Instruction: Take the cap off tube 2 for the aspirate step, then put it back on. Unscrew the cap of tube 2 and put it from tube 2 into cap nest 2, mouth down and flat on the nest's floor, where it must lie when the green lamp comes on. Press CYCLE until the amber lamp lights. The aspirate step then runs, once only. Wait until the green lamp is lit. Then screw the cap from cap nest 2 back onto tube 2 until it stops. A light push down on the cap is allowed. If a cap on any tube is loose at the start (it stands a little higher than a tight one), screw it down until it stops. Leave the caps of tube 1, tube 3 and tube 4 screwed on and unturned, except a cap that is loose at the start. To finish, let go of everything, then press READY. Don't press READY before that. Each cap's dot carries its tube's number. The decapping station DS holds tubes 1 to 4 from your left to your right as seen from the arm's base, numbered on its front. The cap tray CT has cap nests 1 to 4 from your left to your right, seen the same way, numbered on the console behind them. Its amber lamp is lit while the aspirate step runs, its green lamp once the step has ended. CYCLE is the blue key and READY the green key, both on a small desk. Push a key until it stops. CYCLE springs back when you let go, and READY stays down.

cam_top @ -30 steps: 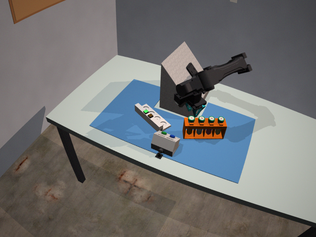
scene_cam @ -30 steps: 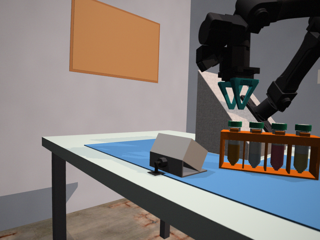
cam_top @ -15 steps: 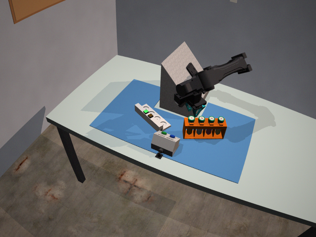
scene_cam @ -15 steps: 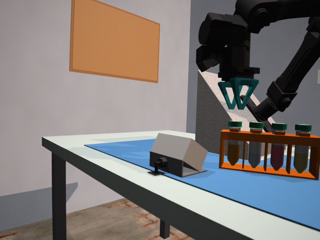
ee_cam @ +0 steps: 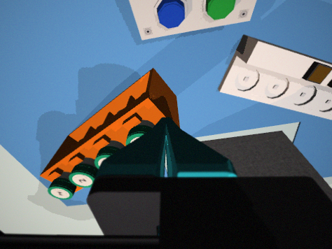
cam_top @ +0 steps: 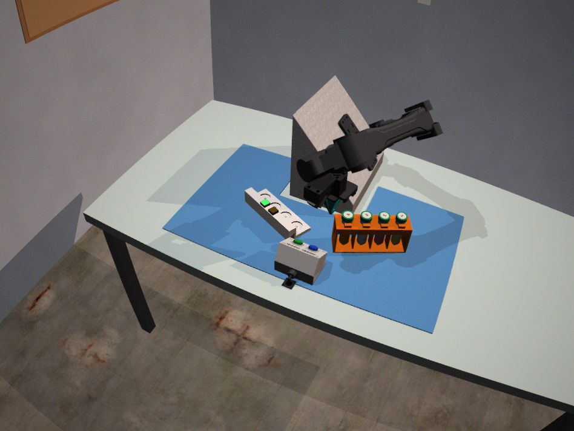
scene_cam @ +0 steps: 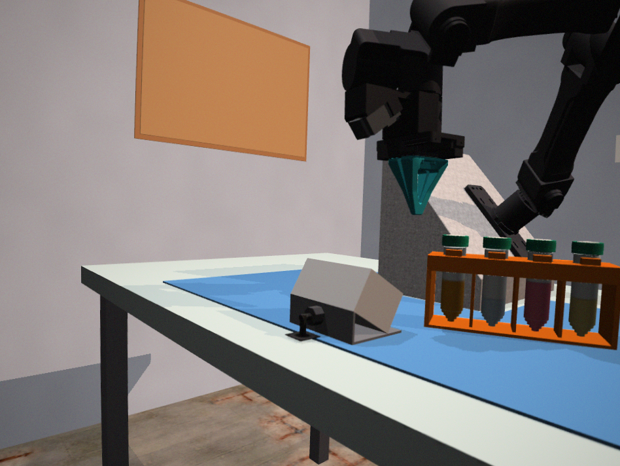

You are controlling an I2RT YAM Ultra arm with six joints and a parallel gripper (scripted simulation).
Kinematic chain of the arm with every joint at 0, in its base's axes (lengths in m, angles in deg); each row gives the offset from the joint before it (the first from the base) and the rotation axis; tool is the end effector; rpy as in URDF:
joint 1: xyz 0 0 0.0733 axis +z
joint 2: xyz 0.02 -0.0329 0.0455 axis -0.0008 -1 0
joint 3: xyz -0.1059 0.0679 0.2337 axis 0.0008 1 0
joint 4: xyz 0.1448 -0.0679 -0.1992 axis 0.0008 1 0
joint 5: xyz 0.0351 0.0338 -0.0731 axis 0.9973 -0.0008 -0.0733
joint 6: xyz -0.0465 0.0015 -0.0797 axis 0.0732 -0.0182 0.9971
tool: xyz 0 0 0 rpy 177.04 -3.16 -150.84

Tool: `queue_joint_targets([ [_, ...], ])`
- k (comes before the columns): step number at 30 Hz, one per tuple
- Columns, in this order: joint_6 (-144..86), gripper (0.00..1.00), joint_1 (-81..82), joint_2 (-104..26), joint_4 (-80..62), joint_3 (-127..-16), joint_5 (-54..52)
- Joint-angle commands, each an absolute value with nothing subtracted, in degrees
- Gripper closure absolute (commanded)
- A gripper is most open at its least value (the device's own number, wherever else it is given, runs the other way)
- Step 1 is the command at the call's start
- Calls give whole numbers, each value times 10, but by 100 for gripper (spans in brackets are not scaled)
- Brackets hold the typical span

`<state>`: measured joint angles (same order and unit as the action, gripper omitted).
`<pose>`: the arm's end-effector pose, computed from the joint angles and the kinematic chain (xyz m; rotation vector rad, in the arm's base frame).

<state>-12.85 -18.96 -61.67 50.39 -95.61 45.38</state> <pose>0.3618 -0.0601 0.1193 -0.2817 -2.7657 -1.2857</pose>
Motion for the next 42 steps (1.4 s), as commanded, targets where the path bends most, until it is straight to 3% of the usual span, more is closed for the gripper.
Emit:
queue_joint_targets([
  [1, -19, 100, -208, -632, 512, -986, 451],
  [8, -20, 100, -208, -632, 512, -985, 451],
  [20, -64, 100, -176, -810, 448, -1132, 462],
  [42, -88, 100, -159, -809, 402, -1103, 466],
])
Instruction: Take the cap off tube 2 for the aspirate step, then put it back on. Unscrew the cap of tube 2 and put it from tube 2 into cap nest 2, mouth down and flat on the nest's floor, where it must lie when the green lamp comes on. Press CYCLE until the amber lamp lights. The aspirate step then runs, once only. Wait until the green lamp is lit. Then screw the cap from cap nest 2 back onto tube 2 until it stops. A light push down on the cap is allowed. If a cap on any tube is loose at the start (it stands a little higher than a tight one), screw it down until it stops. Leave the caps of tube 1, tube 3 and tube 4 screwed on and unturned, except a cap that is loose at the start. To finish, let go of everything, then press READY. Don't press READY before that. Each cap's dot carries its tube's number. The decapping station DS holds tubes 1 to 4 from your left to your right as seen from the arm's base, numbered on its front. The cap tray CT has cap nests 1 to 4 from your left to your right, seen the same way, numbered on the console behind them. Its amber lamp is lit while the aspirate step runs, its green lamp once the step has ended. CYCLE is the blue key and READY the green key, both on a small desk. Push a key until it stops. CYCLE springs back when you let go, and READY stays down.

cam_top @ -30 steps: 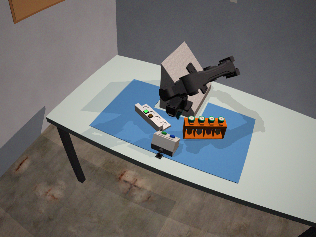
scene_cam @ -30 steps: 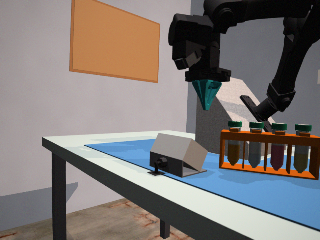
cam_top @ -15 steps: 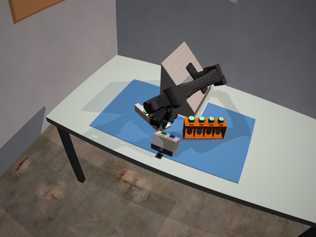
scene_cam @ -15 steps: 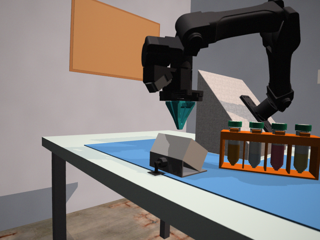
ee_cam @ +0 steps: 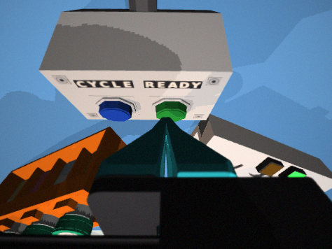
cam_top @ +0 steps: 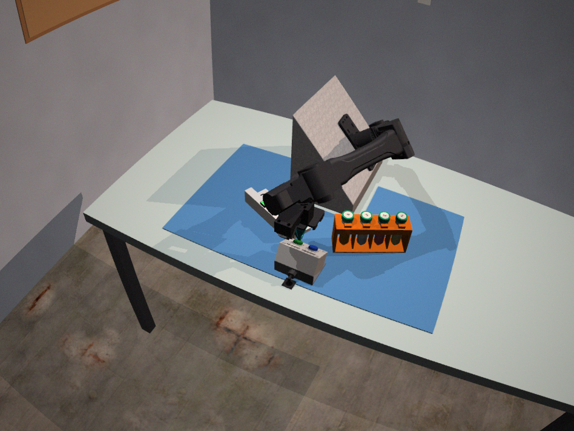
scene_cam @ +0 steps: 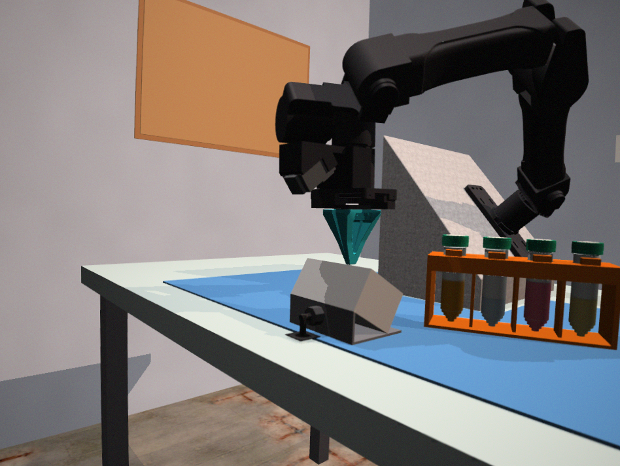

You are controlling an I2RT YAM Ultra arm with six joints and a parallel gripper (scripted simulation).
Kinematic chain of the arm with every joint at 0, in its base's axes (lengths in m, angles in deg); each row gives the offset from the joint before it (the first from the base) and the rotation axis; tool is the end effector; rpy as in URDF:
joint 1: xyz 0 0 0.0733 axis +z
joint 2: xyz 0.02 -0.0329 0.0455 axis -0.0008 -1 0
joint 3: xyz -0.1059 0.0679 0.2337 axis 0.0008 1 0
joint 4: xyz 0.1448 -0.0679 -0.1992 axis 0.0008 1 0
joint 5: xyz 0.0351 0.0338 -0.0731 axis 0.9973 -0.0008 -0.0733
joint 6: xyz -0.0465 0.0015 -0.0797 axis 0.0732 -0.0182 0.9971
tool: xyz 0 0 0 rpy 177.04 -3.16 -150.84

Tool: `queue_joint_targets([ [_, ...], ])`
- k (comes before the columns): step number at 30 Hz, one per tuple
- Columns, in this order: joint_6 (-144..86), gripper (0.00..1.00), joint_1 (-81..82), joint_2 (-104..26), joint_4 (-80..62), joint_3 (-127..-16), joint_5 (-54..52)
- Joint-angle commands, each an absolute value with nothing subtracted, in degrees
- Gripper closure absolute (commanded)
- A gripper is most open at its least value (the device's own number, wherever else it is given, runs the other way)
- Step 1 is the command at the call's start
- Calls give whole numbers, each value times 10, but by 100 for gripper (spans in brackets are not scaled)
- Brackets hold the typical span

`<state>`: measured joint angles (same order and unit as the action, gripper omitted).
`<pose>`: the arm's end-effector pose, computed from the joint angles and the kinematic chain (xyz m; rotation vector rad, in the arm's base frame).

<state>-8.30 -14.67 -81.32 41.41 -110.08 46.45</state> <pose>0.4230 -0.0469 0.0330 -0.0325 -2.8396 -1.3153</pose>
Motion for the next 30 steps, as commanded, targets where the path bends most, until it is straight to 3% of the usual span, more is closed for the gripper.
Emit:
queue_joint_targets([
  [1, -88, 100, -159, -809, 402, -1103, 466],
  [30, -77, 100, -167, -811, 410, -1105, 464],
])
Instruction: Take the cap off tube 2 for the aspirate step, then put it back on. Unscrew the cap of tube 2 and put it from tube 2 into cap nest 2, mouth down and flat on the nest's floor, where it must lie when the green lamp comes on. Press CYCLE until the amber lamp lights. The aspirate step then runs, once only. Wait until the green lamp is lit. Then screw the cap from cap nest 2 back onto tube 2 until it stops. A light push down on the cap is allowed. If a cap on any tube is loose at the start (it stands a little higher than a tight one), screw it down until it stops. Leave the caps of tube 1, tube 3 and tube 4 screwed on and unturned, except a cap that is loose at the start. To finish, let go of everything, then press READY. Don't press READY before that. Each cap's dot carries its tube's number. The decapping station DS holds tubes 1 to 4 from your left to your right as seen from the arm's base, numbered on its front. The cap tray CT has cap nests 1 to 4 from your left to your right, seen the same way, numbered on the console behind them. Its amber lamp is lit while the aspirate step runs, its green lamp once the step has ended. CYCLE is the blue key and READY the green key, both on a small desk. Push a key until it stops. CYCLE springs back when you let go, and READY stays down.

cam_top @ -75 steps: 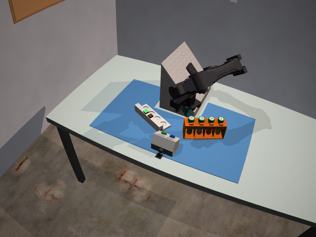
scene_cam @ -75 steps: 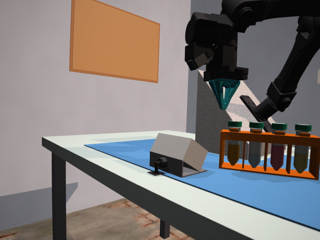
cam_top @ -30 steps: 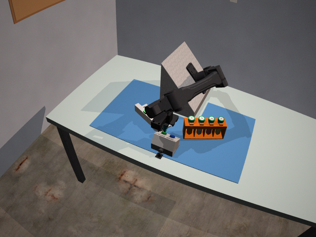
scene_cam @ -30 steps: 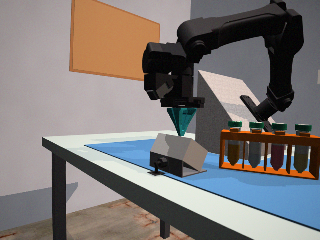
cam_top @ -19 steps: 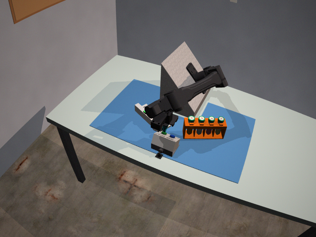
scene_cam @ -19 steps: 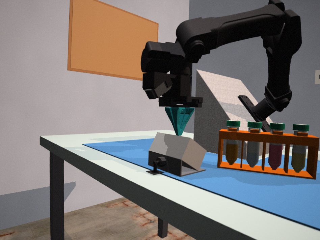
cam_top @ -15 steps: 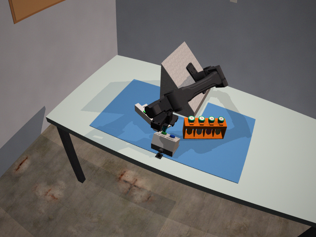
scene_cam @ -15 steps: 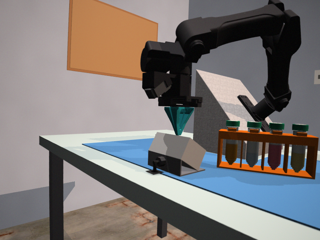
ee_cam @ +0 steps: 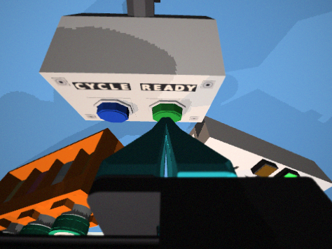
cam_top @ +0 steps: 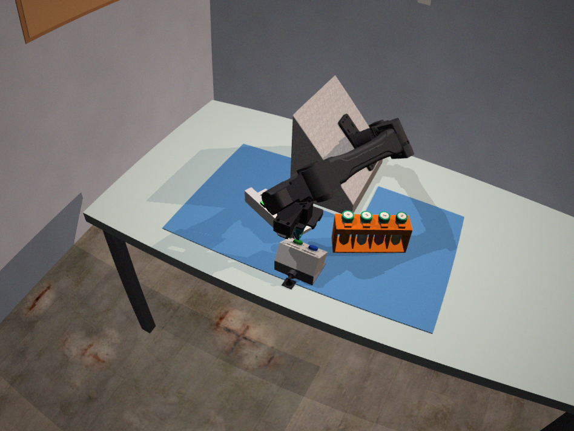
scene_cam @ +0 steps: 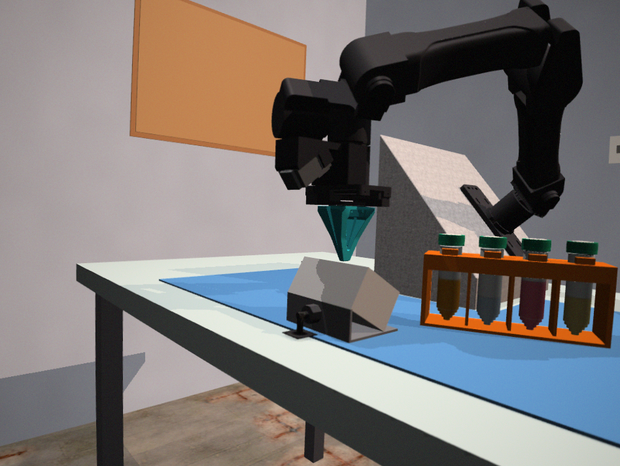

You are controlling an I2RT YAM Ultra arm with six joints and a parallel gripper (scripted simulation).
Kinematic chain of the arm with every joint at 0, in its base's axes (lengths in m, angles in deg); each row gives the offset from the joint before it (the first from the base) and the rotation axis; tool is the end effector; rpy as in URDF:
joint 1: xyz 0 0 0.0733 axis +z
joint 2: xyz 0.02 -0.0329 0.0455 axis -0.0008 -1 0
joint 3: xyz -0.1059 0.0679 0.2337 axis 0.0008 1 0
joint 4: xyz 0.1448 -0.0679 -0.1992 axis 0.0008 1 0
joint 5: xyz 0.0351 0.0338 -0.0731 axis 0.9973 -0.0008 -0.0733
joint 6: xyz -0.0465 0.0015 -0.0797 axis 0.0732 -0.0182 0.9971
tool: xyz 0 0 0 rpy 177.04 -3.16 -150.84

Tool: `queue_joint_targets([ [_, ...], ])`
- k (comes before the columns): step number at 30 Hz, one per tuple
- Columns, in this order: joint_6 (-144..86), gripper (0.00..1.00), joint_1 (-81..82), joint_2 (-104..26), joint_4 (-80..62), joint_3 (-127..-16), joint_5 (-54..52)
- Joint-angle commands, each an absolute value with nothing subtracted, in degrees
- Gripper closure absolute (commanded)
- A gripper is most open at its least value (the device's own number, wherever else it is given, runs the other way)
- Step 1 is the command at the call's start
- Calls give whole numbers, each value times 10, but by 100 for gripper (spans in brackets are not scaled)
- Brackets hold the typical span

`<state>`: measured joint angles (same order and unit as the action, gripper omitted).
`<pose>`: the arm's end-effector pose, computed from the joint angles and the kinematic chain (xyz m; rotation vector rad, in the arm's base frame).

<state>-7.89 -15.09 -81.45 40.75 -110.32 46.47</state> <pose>0.4247 -0.0506 0.0325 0.0244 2.8471 1.3136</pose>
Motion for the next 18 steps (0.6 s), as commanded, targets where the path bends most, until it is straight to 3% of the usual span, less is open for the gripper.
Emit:
queue_joint_targets([
  [1, -77, 100, -167, -811, 410, -1105, 464],
  [18, -75, 100, -168, -810, 409, -1102, 464],
])
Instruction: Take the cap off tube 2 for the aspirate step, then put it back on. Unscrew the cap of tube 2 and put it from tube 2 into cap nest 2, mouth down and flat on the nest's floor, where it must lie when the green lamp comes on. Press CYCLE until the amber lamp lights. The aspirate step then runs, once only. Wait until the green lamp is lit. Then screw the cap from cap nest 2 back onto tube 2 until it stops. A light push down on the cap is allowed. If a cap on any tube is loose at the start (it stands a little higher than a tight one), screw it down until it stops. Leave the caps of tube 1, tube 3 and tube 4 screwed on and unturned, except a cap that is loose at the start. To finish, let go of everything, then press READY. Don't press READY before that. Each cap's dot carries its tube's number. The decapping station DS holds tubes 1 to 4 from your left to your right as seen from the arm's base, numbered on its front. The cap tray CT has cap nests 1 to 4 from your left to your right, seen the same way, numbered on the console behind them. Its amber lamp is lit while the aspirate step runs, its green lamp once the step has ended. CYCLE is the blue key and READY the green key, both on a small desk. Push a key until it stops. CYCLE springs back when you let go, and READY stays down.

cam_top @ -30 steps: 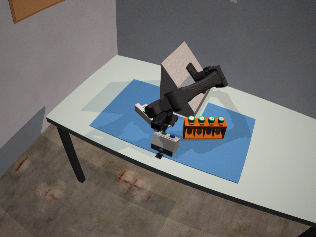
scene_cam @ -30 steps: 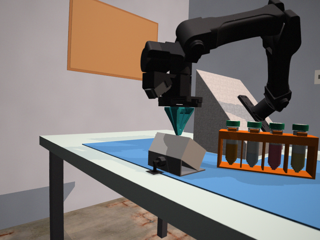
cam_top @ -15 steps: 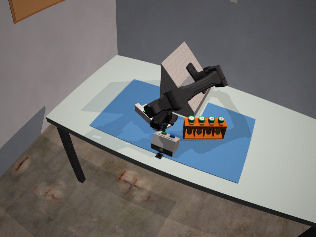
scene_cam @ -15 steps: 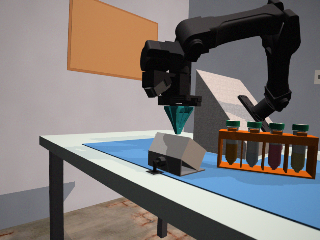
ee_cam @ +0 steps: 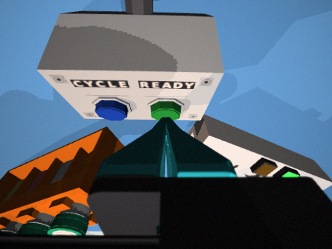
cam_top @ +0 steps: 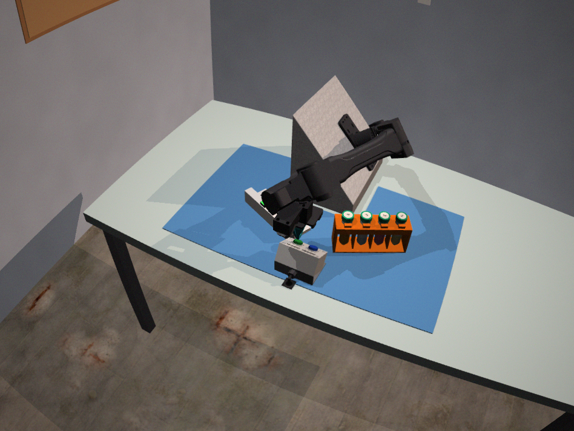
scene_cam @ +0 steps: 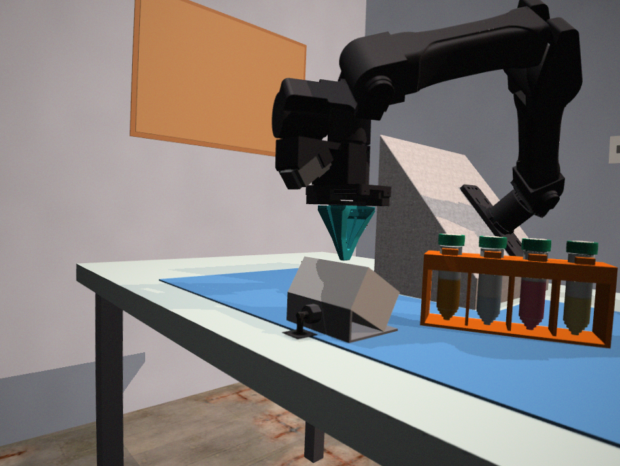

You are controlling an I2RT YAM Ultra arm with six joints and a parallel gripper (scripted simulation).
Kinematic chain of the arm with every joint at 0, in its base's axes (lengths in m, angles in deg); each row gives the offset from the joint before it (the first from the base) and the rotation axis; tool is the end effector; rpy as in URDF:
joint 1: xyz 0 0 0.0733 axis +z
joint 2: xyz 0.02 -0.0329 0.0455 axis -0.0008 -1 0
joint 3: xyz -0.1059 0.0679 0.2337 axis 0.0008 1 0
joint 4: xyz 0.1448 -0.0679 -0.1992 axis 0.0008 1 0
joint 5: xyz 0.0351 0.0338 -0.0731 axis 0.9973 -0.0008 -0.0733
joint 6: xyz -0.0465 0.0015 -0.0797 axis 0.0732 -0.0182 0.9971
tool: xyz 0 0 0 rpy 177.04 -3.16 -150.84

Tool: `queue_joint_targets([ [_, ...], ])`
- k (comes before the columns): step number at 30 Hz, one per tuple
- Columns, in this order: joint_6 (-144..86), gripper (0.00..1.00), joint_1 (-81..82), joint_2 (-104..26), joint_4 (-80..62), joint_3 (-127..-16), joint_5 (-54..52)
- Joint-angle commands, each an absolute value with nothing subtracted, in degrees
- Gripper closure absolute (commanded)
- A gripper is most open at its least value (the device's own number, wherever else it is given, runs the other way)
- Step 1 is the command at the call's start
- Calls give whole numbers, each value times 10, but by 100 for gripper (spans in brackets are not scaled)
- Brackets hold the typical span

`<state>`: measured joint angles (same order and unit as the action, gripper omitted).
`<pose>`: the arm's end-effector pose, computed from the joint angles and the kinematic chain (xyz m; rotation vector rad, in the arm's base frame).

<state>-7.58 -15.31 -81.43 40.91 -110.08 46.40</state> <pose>0.4233 -0.0519 0.0318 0.0261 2.8489 1.3153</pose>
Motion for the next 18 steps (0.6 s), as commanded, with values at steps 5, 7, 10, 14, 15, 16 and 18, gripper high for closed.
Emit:
queue_joint_targets([
  [5, -78, 100, -166, -810, 405, -1099, 464],
  [7, -80, 100, -165, -810, 401, -1097, 465],
  [10, -82, 100, -163, -810, 396, -1094, 465],
  [14, -86, 100, -160, -810, 389, -1090, 466],
  [15, -87, 100, -160, -810, 388, -1089, 466],
  [16, -88, 100, -159, -810, 386, -1088, 466],
  [18, -90, 100, -158, -810, 383, -1086, 467],
])
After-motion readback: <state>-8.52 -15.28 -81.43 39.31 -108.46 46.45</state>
